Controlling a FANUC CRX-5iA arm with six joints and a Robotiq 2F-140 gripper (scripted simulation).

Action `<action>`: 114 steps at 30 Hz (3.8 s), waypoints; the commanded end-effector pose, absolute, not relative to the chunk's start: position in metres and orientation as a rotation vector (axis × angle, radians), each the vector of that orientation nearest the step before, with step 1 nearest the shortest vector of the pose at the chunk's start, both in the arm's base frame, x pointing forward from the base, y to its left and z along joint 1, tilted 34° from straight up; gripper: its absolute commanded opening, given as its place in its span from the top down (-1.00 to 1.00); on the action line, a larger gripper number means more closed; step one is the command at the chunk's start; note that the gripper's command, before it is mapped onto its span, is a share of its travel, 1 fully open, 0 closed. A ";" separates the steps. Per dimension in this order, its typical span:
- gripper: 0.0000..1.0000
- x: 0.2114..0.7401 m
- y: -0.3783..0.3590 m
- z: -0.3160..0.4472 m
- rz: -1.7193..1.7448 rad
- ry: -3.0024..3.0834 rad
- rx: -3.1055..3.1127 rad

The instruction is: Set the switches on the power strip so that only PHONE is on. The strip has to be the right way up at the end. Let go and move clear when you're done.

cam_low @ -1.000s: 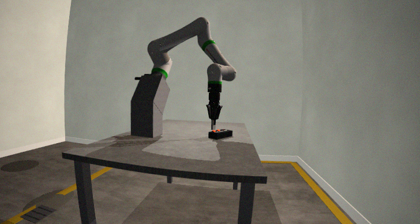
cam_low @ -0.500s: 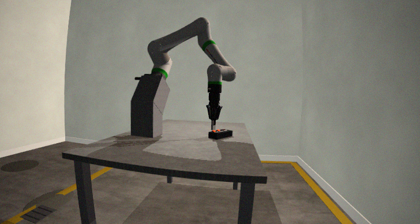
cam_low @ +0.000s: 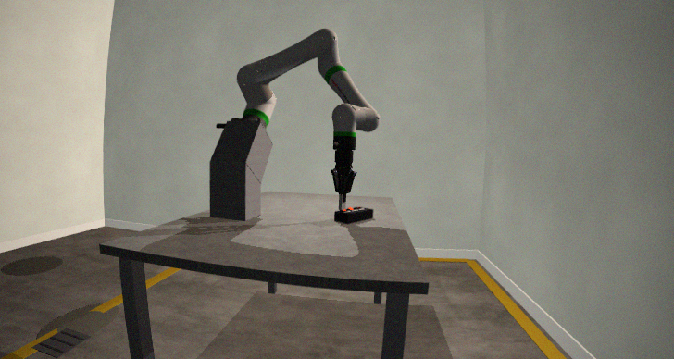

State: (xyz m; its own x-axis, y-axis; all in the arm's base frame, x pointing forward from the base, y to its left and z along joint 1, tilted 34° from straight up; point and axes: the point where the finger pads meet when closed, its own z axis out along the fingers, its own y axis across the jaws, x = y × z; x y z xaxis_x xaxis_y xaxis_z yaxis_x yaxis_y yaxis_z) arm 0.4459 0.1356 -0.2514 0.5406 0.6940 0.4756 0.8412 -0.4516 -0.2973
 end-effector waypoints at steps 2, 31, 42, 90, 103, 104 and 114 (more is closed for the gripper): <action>1.00 0.446 0.136 -0.252 -0.391 -1.241 -2.280; 1.00 0.446 0.129 -0.241 -0.391 -1.241 -2.280; 1.00 0.446 0.114 -0.220 -0.391 -1.241 -2.280; -1.00 0.445 0.070 -0.155 -0.391 -1.241 -2.280; -1.00 0.445 0.067 -0.150 -0.391 -1.241 -2.280; -1.00 0.445 0.067 -0.150 -0.391 -1.241 -2.280; -1.00 0.445 0.067 -0.150 -0.391 -1.241 -2.280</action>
